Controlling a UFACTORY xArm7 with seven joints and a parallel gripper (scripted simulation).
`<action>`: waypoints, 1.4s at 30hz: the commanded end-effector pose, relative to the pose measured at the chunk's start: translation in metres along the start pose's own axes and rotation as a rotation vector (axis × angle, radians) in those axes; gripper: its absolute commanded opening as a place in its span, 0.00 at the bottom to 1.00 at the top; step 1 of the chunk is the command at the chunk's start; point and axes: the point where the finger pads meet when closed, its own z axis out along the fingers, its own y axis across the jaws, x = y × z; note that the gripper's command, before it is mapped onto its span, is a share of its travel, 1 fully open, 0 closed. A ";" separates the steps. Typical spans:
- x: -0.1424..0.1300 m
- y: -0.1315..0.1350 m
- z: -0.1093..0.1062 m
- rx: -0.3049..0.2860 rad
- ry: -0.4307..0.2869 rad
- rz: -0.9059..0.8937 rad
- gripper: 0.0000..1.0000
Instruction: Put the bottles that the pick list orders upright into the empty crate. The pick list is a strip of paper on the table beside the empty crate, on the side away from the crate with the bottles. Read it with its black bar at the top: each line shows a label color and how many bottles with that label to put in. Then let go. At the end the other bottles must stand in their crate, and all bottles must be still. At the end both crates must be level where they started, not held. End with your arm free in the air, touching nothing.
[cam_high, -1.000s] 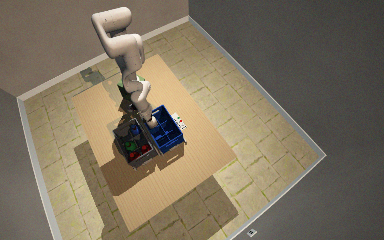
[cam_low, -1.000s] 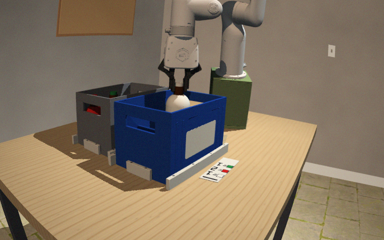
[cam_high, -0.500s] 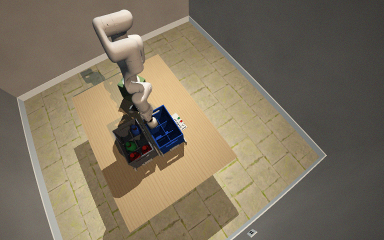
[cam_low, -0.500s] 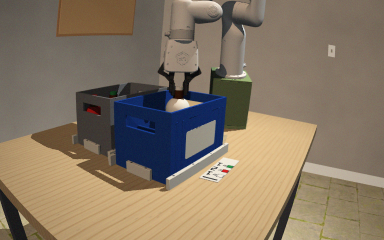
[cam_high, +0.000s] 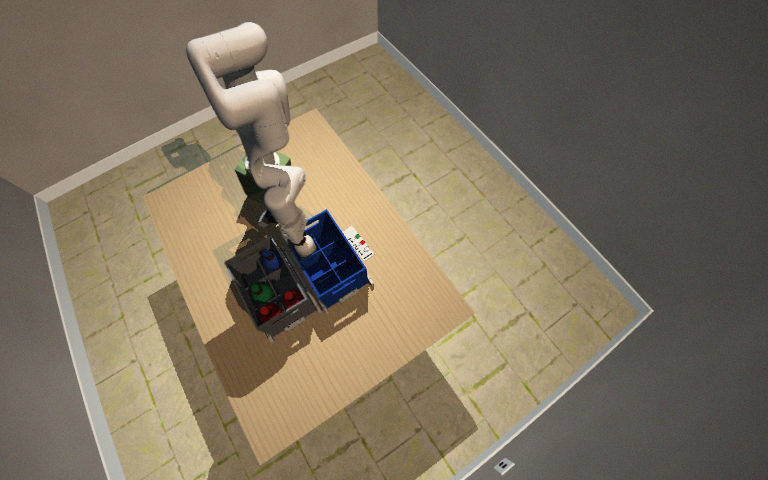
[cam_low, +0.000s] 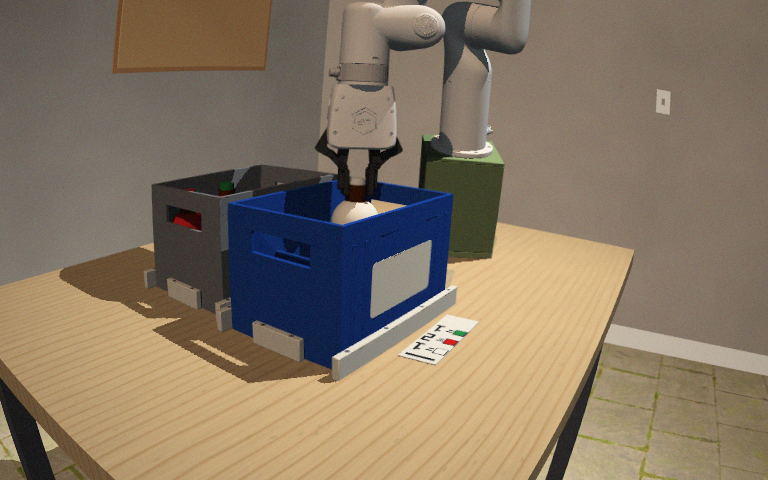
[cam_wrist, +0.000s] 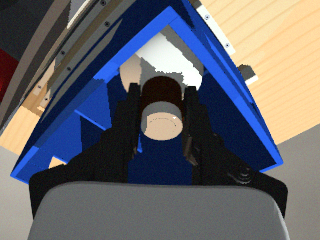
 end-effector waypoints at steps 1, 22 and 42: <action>-0.001 -0.001 0.001 0.003 -0.002 0.000 0.00; -0.001 -0.001 0.011 0.003 -0.002 0.000 0.00; -0.001 -0.001 0.020 0.002 -0.002 0.000 0.00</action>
